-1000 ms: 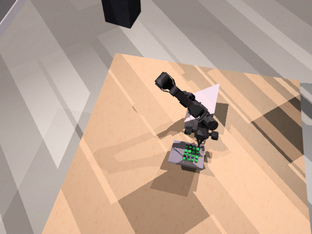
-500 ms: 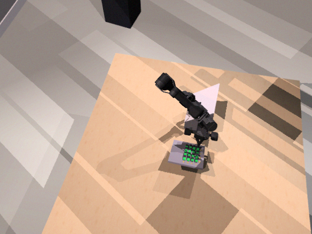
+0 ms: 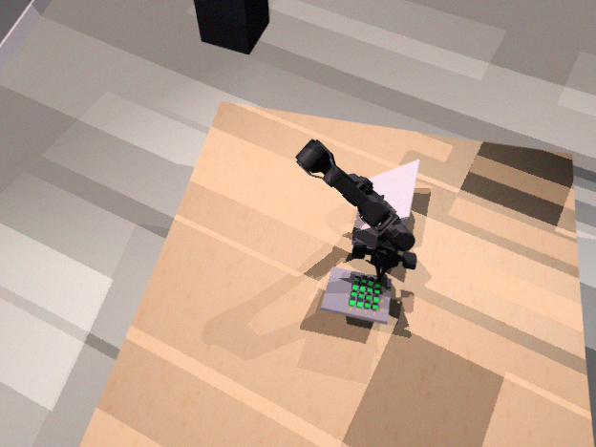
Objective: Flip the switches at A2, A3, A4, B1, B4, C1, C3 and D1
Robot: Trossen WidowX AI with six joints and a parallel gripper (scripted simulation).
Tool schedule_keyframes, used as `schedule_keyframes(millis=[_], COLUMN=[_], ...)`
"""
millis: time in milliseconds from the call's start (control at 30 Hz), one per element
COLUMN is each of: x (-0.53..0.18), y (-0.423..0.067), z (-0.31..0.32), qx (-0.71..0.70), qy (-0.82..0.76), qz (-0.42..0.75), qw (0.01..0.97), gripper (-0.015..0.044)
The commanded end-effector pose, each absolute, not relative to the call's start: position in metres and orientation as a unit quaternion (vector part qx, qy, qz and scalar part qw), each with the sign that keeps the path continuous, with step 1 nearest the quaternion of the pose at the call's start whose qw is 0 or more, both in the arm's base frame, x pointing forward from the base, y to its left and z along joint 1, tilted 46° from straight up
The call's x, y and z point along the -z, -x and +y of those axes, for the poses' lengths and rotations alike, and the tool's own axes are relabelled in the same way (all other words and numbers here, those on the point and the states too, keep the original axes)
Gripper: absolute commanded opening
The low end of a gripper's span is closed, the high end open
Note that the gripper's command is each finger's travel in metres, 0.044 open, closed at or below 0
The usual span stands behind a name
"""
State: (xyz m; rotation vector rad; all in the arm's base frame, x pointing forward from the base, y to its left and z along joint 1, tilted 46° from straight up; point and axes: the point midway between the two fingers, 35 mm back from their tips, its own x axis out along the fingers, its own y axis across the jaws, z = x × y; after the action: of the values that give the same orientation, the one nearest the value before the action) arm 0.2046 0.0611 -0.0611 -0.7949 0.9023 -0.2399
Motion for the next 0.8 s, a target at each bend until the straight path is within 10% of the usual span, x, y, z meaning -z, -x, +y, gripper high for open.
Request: schedule_keyframes(millis=[0, 767], x=[0.0611, 0.0630], y=[-0.2052, -0.2070], z=[0.0605, 0.0588], qx=[0.112, 0.112], qy=[0.376, 0.376], qz=[0.422, 0.422], qw=[0.817, 0.817], gripper=[0.0000, 0.0000])
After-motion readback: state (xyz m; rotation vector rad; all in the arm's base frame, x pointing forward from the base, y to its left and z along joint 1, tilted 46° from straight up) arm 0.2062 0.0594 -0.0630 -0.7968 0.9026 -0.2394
